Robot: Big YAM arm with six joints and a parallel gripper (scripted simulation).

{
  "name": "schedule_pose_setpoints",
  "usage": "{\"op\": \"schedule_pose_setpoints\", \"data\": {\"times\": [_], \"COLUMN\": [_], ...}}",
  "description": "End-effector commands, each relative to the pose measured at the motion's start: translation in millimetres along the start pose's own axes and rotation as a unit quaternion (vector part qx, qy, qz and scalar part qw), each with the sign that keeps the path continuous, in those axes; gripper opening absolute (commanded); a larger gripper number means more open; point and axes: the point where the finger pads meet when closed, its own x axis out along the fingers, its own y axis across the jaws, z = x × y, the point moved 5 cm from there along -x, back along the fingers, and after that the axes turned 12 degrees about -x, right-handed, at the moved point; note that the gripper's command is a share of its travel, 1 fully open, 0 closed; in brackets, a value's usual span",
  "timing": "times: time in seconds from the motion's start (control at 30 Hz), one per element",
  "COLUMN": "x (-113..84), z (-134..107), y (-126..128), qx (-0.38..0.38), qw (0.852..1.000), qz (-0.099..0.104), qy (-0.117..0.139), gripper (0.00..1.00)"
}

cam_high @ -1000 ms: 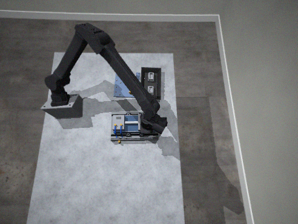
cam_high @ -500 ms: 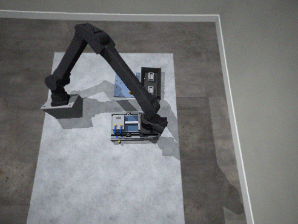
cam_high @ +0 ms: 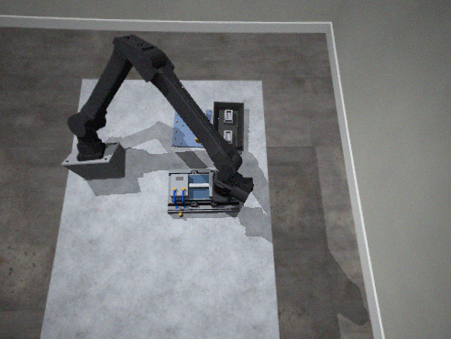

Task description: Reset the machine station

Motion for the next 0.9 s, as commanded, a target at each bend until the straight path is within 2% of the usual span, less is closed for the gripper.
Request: {"op": "schedule_pose_setpoints", "data": {"times": [0.0,0.87], "x": [-4.9,-6.5], "z": [-0.4,-0.8], "y": [-16.3,-18.1], "qx": [0.002,0.001], "qw": [1.0,1.0], "qz": [-0.006,-0.006], "qy": [-0.012,-0.014], "gripper": [0.0,0.0]}}
